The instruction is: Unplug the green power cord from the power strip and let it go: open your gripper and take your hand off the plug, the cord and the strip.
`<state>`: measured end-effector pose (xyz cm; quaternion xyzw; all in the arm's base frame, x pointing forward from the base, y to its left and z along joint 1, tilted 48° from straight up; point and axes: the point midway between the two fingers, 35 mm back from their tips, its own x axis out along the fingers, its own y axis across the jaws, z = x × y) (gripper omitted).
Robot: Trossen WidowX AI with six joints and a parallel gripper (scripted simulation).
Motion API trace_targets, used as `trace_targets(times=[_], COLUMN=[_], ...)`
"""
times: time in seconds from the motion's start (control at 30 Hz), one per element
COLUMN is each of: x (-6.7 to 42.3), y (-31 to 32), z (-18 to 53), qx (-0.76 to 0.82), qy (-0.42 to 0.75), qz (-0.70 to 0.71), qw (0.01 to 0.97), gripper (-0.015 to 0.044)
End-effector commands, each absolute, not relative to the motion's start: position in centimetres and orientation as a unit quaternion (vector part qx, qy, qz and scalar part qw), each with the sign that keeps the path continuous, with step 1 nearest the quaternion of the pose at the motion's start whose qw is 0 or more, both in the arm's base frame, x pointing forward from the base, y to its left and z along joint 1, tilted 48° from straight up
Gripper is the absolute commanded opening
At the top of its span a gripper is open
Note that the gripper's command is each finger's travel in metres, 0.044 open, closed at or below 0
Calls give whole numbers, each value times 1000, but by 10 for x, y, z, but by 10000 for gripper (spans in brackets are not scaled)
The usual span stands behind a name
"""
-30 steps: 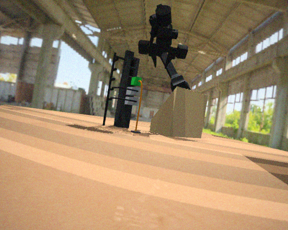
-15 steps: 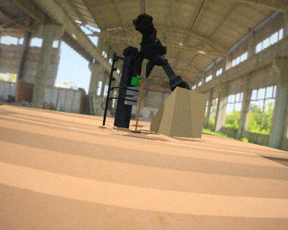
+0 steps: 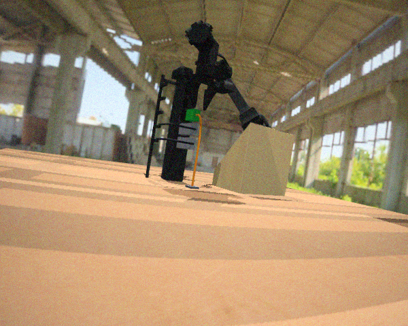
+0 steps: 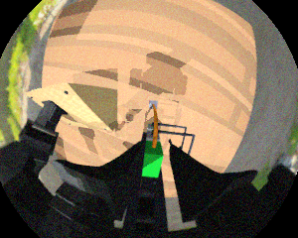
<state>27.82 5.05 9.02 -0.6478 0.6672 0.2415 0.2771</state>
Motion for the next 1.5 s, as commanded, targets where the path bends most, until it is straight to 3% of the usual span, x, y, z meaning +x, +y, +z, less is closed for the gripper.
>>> trace_targets(times=[0.0,0.83,0.97,1.23,1.47], x=[278,276,276,276,277], y=[46,24,26,26,31], z=[95,101,102,102,97], qx=[-649,-650,-648,-648,-648], qy=[666,667,668,668,668], qz=[242,241,241,241,242], qw=[275,274,275,275,275], gripper=[160,160,55,2,0])
